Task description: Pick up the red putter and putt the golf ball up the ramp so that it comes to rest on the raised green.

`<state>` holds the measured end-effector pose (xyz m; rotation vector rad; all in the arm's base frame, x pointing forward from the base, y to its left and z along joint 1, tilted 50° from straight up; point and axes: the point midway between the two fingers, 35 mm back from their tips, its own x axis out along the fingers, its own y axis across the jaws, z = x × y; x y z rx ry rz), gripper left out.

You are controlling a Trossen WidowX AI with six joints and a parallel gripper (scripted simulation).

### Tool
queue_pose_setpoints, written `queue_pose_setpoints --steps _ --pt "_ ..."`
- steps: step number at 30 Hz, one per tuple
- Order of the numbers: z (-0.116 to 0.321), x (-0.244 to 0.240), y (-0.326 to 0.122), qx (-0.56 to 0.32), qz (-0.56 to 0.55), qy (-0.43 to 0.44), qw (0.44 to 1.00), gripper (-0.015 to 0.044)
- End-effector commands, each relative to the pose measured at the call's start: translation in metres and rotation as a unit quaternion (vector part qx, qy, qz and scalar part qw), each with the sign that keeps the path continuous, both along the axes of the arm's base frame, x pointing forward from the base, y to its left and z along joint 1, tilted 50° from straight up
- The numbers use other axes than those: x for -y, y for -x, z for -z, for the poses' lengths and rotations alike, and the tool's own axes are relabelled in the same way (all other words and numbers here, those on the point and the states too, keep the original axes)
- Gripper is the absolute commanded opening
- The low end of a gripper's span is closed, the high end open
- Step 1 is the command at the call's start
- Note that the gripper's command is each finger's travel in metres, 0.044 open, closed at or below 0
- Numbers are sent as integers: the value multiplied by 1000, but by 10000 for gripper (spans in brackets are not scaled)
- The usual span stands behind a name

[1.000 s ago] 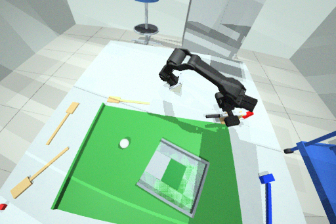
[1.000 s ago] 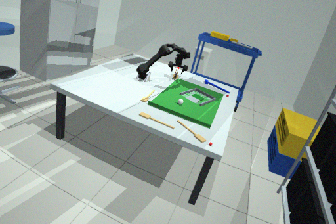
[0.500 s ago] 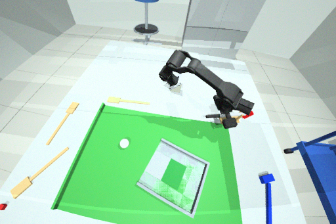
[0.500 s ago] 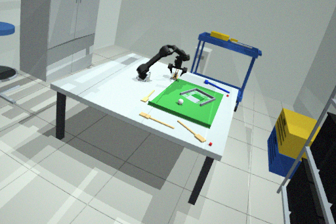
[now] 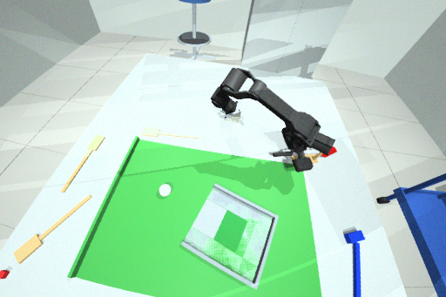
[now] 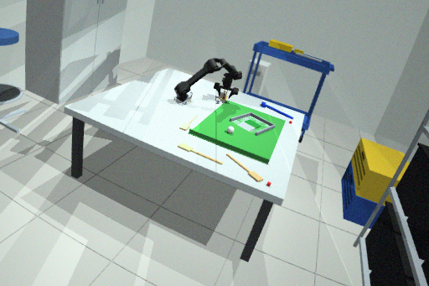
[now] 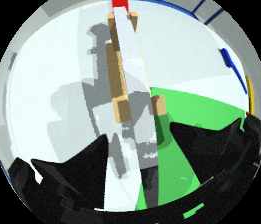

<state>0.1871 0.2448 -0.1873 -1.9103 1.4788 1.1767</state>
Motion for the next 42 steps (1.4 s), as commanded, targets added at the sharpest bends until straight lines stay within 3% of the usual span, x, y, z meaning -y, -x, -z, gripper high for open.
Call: queue_pose_setpoints --steps 1,9,15,37,42 --pt "0 -1 0 0 0 -1 1000 256" --pt "0 -1 0 0 0 -1 1000 46" --pt "0 -1 0 0 0 -1 1000 6" --pt "-64 -72 15 -1 0 -1 1000 0" --pt "-62 -67 13 2 -1 4 1000 0"
